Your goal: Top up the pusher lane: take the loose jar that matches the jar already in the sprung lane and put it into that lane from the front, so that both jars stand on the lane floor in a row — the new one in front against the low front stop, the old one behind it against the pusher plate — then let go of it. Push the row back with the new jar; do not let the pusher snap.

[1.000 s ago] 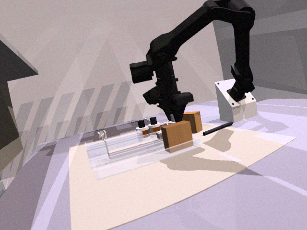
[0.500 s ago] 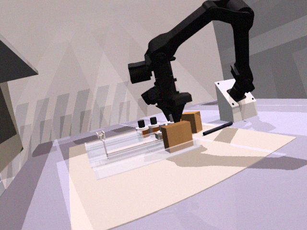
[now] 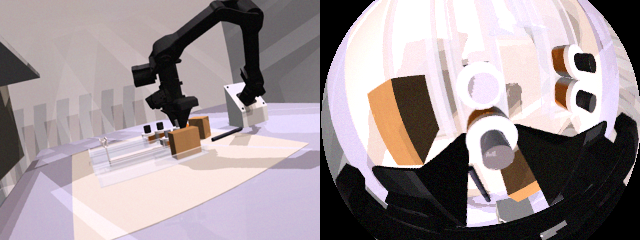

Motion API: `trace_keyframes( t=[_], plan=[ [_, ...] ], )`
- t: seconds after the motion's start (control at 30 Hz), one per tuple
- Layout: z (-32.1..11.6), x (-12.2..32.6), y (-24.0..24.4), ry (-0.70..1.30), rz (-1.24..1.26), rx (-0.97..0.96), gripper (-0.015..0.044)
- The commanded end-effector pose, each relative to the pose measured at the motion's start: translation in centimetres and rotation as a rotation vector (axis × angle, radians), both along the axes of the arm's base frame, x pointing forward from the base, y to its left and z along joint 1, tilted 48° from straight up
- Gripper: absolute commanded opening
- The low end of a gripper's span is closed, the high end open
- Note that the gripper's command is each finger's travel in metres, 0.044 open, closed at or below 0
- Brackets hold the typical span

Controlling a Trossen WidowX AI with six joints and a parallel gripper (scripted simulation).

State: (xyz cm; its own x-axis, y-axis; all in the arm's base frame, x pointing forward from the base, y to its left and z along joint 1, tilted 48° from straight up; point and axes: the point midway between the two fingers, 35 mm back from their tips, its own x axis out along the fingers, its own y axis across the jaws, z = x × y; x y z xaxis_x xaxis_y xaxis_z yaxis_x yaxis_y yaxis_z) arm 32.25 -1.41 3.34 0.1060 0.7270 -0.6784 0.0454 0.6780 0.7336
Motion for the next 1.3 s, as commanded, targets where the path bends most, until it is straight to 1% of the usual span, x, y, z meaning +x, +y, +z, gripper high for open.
trace_keyframes(
  t=[0.0, 1.27],
  plan=[
    [0.51, 0.96, -0.22, -0.03, -0.006, 0.001, 0.0],
    [0.51, 1.56, -0.14, -0.03, -0.006, 0.001, 0.0]
  ],
)
